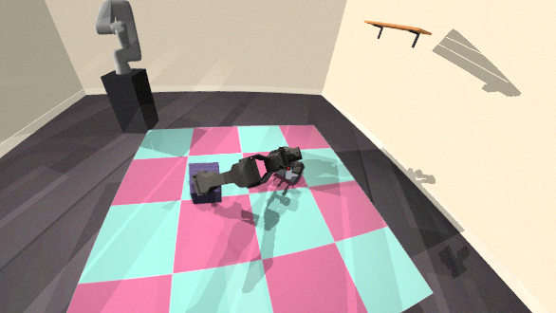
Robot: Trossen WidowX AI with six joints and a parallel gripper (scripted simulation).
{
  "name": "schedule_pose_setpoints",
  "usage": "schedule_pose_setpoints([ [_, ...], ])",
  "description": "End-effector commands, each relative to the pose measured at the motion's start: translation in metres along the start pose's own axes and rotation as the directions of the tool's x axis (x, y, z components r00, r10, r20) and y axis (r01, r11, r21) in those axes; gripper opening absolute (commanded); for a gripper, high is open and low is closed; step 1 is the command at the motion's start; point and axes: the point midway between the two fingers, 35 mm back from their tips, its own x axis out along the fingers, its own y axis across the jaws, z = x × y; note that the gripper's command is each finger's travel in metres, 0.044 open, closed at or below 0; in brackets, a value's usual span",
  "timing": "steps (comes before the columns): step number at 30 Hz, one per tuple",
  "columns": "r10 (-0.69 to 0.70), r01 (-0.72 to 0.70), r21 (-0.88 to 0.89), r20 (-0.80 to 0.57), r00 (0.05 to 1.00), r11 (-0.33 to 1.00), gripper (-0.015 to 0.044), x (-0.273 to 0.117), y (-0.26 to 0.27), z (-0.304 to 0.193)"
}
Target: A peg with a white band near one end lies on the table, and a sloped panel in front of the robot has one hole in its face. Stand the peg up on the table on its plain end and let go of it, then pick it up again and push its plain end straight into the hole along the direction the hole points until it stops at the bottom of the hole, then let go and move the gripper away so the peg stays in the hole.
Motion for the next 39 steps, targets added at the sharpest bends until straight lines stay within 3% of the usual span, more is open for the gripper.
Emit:
schedule_pose_setpoints([
  [1, 0.0, 0.0, 0.0, -0.001, 1.0, 1.0, 0.044, -0.004, 0.0, 0.0],
  [39, 0.0, 0.0, -0.004, 0.007, 1.0, 1.0, 0.044, -0.053, -0.004, 0.004],
])
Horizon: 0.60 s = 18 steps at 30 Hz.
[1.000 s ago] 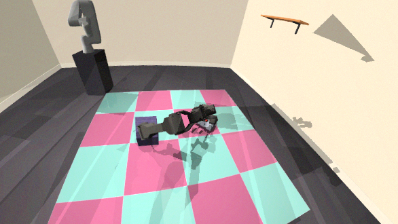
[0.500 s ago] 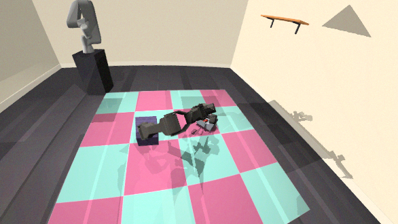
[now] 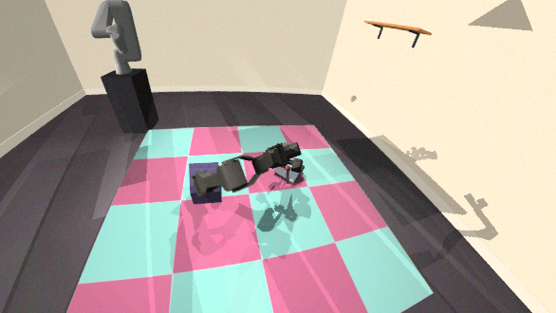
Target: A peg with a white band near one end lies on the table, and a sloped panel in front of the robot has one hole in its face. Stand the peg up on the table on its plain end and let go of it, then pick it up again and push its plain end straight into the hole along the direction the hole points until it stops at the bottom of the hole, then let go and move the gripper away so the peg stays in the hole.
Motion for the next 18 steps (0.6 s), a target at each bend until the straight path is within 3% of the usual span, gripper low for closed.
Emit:
schedule_pose_setpoints([
  [1, -0.002, 0.002, 0.003, -0.002, 1.0, 1.0, 0.044, -0.006, 0.0, 0.0],
  [18, -0.002, 0.002, 0.002, 0.001, 1.0, 1.0, 0.044, -0.028, 0.0, 0.001],
])
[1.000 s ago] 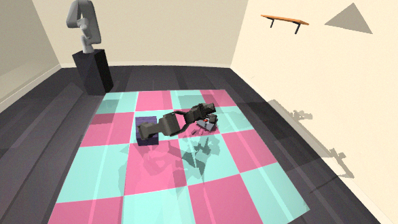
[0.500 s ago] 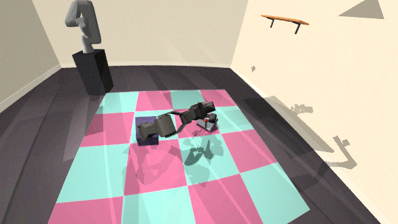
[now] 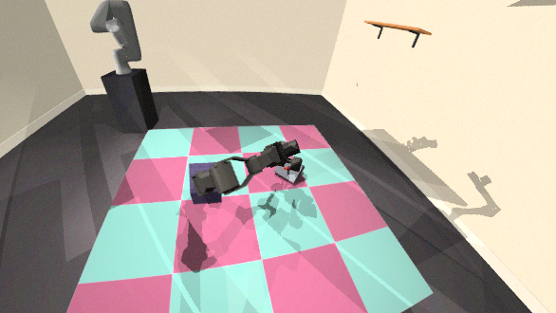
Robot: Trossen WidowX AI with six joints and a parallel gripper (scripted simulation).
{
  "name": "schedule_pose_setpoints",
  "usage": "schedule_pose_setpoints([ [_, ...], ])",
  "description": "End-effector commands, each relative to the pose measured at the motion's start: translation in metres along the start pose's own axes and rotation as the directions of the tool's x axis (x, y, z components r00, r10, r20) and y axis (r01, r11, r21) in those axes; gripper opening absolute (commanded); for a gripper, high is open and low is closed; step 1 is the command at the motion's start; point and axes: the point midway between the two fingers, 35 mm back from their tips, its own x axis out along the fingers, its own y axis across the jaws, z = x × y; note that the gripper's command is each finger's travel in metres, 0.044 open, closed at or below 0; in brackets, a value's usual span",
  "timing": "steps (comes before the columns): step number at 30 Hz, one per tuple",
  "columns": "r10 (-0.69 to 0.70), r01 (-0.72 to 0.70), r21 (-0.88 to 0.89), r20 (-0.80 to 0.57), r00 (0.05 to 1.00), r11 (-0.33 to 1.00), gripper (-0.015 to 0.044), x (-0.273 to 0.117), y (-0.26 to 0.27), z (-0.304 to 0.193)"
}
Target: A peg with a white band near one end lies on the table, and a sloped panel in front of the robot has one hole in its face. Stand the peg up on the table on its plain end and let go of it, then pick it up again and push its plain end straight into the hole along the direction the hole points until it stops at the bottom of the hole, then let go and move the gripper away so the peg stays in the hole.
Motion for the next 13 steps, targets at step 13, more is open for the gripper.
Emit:
schedule_pose_setpoints([
  [13, -0.002, 0.002, 0.003, 0.0, 1.0, 1.0, 0.044, -0.02, 0.0, 0.0],
])
